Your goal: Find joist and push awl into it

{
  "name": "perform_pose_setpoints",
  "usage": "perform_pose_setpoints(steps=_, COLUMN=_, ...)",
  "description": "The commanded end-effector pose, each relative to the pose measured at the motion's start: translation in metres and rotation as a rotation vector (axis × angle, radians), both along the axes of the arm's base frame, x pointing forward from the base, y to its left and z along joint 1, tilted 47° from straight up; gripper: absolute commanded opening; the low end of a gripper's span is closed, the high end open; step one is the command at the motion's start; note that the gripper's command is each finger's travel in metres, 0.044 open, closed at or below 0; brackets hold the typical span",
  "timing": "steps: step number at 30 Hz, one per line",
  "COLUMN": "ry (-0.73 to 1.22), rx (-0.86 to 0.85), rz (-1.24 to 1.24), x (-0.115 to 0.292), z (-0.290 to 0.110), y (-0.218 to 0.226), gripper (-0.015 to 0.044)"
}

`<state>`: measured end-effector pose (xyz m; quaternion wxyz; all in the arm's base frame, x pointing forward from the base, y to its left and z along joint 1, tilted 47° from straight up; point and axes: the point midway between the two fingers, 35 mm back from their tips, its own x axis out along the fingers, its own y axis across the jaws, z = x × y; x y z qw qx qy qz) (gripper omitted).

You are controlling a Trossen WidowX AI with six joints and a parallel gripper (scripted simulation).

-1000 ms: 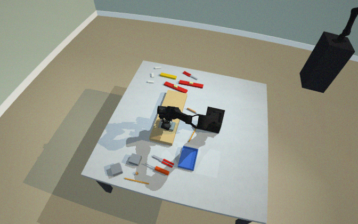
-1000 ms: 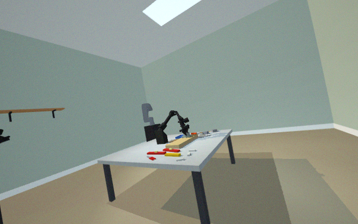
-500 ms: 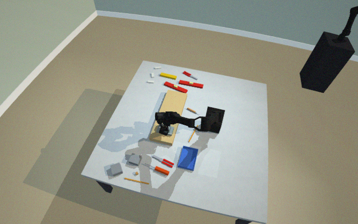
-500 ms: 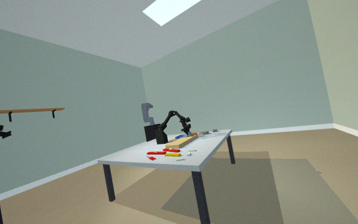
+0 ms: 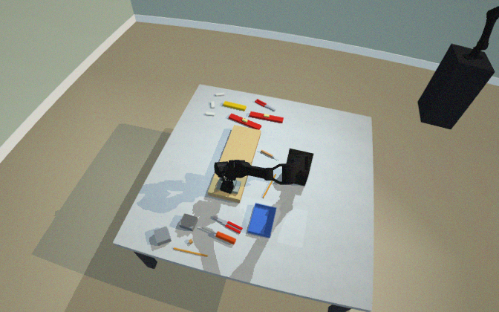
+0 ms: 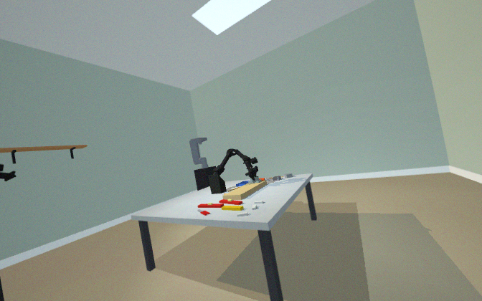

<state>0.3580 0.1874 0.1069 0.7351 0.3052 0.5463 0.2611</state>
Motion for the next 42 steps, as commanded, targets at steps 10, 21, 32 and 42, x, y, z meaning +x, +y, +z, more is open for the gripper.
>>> perform_pose_setpoints(steps=10, ry=0.001, rx=0.0, rz=0.0, x=0.001, z=-0.009, y=-0.008, gripper=0.0)
perform_pose_setpoints(steps=21, ry=0.002, rx=-0.002, rz=0.0, x=0.002, z=-0.035, y=-0.032, gripper=0.0)
perform_pose_setpoints(steps=32, ry=0.002, rx=-0.003, rz=0.0, x=0.004, z=-0.06, y=-0.055, gripper=0.0)
perform_pose_setpoints(steps=42, ry=0.002, rx=-0.005, rz=0.0, x=0.005, z=-0.083, y=-0.076, gripper=0.0)
